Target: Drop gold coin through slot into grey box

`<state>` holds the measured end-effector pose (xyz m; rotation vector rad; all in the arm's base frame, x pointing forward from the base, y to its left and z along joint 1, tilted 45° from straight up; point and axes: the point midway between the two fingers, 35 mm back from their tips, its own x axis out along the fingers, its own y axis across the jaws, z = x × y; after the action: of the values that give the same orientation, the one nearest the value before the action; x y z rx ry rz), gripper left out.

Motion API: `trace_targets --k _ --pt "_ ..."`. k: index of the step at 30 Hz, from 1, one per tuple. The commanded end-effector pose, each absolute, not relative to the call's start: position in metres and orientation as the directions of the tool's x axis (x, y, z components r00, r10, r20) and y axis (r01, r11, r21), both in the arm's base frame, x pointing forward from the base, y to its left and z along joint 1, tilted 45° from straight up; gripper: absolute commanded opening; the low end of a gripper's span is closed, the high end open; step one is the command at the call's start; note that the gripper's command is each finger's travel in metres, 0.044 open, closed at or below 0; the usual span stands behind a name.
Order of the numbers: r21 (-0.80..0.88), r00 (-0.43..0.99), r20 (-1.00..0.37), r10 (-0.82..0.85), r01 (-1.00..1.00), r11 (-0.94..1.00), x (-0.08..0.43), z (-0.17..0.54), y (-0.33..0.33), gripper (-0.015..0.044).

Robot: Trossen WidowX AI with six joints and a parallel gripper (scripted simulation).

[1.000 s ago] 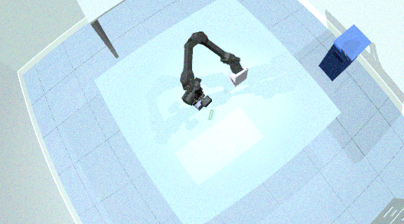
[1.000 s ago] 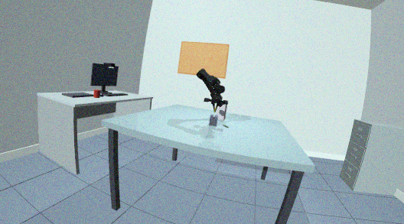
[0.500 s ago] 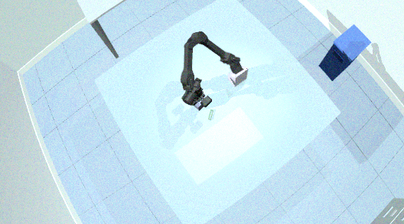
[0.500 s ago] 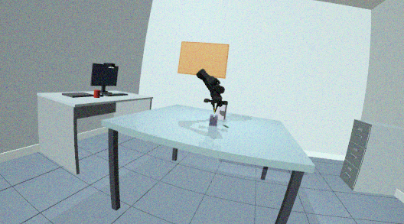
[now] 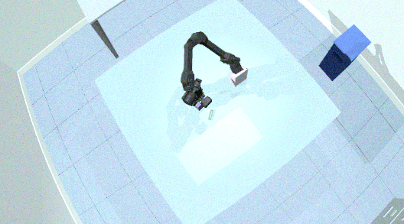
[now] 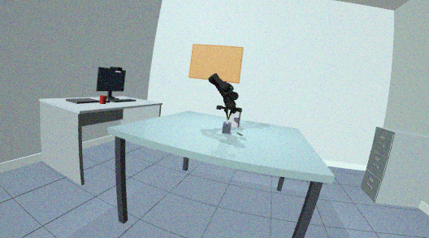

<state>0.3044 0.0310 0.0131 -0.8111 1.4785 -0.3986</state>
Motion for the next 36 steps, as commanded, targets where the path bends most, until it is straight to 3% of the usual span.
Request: trace_targets --k 1,21,27,36 --pt "-0.692 0.089 -0.713 -0.695 -0.245 0.679 0.3021 0.0113 0.0280 0.0000" --pt "-0.692 0.089 -0.713 -0.695 -0.246 0.679 0.3032 0.0066 0.0245 0.0000" --pt "-0.690 0.093 -0.717 -0.691 -0.236 0.684 0.3049 0.0088 0.0266 0.0157" --pt "-0.690 0.093 -0.717 -0.691 -0.236 0.684 0.3049 0.0088 0.0266 0.0161"
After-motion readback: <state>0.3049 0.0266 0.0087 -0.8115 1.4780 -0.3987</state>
